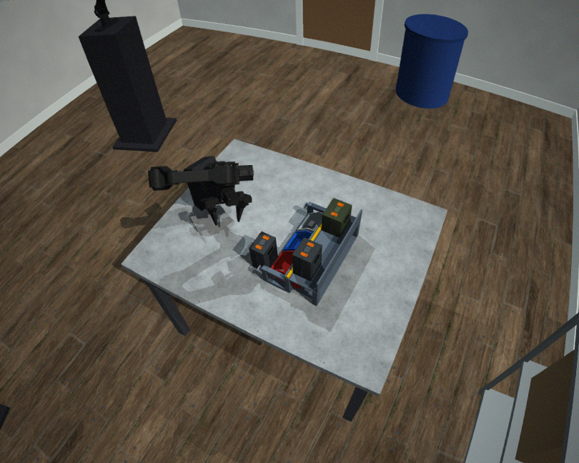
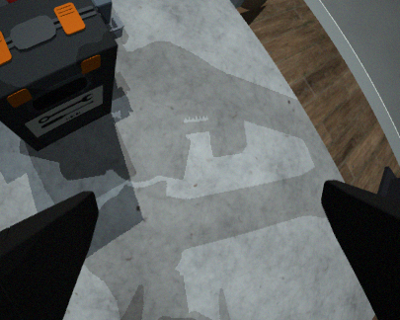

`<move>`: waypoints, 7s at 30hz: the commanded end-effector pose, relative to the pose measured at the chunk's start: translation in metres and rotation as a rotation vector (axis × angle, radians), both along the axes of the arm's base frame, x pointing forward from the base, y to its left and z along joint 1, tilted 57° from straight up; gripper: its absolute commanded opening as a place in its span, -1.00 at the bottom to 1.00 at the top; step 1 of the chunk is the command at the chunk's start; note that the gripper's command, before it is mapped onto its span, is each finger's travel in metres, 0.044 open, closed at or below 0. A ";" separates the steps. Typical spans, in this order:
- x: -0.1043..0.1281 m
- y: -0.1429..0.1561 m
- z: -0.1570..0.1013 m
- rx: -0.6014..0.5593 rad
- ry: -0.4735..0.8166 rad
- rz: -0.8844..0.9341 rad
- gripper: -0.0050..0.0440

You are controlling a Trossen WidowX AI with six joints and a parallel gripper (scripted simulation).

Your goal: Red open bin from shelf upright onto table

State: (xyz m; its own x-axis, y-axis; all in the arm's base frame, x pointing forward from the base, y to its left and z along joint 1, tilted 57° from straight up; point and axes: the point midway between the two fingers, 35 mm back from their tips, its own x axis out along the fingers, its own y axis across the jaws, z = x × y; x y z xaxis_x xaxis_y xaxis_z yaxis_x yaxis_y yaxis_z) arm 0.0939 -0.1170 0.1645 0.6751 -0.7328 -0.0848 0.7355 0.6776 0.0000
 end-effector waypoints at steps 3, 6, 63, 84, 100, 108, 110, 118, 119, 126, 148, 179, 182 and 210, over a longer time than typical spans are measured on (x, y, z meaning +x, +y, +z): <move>0.025 -0.034 -0.001 -0.005 -0.035 0.257 1.00; 0.025 -0.034 -0.001 -0.005 -0.035 0.257 1.00; 0.020 -0.027 0.000 -0.018 -0.007 0.209 1.00; 0.025 -0.034 -0.001 -0.021 -0.011 0.261 1.00; 0.020 -0.027 0.000 0.235 -0.050 -0.006 1.00; 0.020 -0.027 0.000 0.235 -0.050 -0.006 1.00; 0.020 -0.027 0.000 0.235 -0.050 -0.006 1.00; 0.025 -0.034 0.000 0.417 -0.158 -0.018 1.00; 0.025 -0.034 0.000 0.417 -0.158 -0.018 1.00; 0.025 -0.034 0.000 0.417 -0.158 -0.018 1.00; 0.020 -0.027 0.000 0.655 -0.369 -0.049 1.00; 0.003 -0.006 0.001 0.703 -0.566 -0.082 1.00; 0.020 -0.027 0.000 0.853 -0.509 -0.073 1.00; 0.025 -0.034 -0.001 0.953 -0.521 -0.075 1.00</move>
State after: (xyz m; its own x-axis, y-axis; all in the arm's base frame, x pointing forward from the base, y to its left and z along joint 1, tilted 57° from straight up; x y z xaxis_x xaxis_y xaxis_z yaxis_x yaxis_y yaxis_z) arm 0.0922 -0.1159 0.1648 0.6867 -0.7077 -0.1661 0.4704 0.2583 0.8438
